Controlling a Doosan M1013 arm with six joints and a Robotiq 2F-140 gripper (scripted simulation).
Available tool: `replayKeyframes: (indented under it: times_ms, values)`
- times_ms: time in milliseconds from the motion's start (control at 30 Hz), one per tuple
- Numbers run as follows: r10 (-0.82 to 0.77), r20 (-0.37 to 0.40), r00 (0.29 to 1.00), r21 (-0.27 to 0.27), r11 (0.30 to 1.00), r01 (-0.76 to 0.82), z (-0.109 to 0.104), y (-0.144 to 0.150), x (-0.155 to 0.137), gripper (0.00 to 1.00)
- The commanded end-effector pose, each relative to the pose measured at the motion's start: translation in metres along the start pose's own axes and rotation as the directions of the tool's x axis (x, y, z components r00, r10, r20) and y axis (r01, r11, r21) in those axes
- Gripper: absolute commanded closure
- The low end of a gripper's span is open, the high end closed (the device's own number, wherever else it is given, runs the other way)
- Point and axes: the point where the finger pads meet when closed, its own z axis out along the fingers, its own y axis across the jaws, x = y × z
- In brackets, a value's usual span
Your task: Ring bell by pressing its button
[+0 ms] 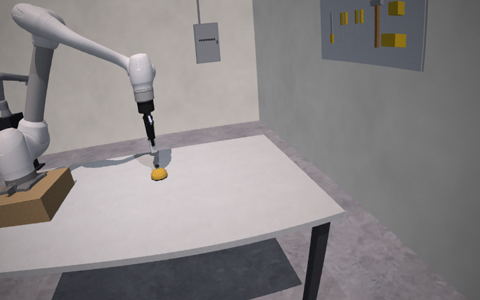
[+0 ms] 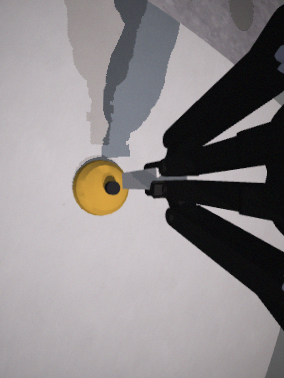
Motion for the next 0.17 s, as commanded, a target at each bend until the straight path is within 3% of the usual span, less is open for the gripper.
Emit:
replayKeyframes:
  times_ms: [0, 133]
  values:
    - [0.0, 0.0, 1.0, 0.0, 1.0, 0.0, -0.0001, 0.0, 0.0, 1.0]
    - [0.0, 0.0, 1.0, 0.0, 1.0, 0.0, -0.0001, 0.0, 0.0, 1.0]
